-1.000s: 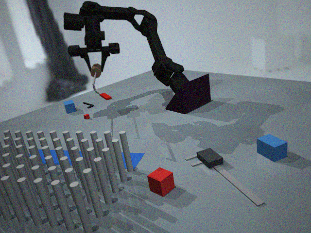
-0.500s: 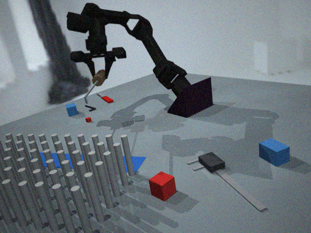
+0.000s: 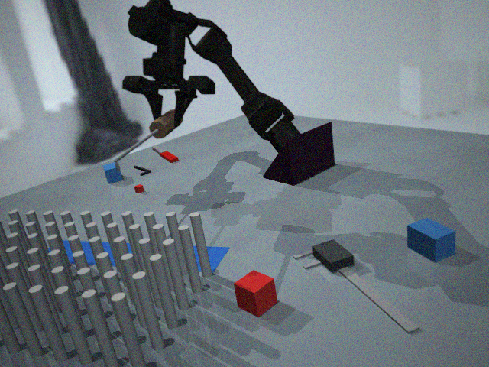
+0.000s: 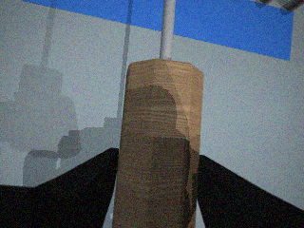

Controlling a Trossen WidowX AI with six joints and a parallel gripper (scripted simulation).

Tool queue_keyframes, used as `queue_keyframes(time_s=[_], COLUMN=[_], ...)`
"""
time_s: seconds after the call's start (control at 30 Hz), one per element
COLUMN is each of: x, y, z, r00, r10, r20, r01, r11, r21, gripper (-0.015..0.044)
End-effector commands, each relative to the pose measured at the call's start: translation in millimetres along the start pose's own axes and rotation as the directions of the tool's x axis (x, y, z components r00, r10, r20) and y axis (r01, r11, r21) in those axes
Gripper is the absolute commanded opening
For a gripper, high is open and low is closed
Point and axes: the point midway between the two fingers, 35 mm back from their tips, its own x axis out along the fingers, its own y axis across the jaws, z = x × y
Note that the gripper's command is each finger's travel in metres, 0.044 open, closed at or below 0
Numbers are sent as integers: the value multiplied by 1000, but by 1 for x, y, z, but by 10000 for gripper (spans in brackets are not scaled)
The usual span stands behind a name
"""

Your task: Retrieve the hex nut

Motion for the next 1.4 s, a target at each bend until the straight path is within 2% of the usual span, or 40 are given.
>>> queue_keyframes(time_s=[0.0, 0.33, 1.37], x=[0, 8, 138], y=[15, 16, 28], z=[12, 11, -41], r00=[999, 999, 999], r10=[-49, -46, -50], r20=[12, 13, 16], r01=[48, 45, 49], r11=[997, 997, 997], r21=[54, 57, 60], gripper=[0, 0, 0])
